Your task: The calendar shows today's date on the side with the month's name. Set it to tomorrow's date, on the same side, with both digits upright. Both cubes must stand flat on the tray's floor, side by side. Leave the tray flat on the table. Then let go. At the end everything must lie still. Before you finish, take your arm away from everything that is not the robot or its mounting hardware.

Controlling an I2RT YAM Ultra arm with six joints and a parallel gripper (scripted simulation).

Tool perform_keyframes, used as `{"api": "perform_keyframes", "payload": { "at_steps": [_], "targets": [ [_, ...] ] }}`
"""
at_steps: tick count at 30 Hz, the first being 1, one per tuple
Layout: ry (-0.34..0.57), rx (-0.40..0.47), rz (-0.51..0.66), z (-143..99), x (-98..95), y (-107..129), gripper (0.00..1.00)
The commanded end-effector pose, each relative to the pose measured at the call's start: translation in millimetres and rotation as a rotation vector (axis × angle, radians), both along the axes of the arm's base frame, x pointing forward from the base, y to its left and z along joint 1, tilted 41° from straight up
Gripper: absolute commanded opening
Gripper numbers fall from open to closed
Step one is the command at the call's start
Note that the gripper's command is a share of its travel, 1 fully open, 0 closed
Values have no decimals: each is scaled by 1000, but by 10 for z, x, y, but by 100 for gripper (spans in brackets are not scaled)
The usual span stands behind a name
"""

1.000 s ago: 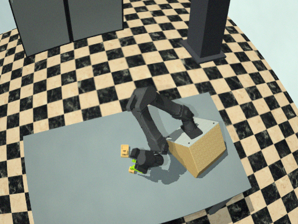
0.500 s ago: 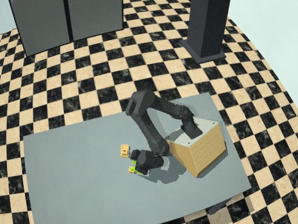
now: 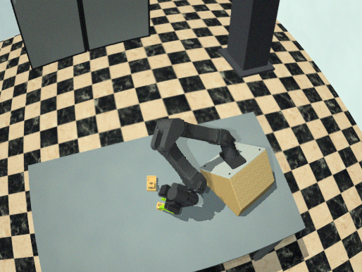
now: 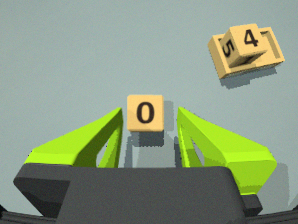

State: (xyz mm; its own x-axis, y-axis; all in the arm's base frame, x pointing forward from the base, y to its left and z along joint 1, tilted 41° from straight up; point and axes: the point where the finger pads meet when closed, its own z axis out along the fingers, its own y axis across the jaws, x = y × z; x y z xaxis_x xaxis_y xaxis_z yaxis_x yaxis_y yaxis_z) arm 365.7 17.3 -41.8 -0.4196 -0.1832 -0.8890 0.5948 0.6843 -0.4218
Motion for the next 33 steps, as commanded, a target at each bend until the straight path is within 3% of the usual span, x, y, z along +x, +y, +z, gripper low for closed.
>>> {"api": "perform_keyframes", "payload": {
  "at_steps": [1, 15, 20, 33],
  "targets": [
    [-41, 21, 24, 9, 107, 73, 45],
    [-29, 13, 27, -153, 107, -64, 45],
    [-59, 29, 39, -107, 182, -8, 45],
    [-41, 18, 30, -140, 130, -69, 45]
  ]
}}
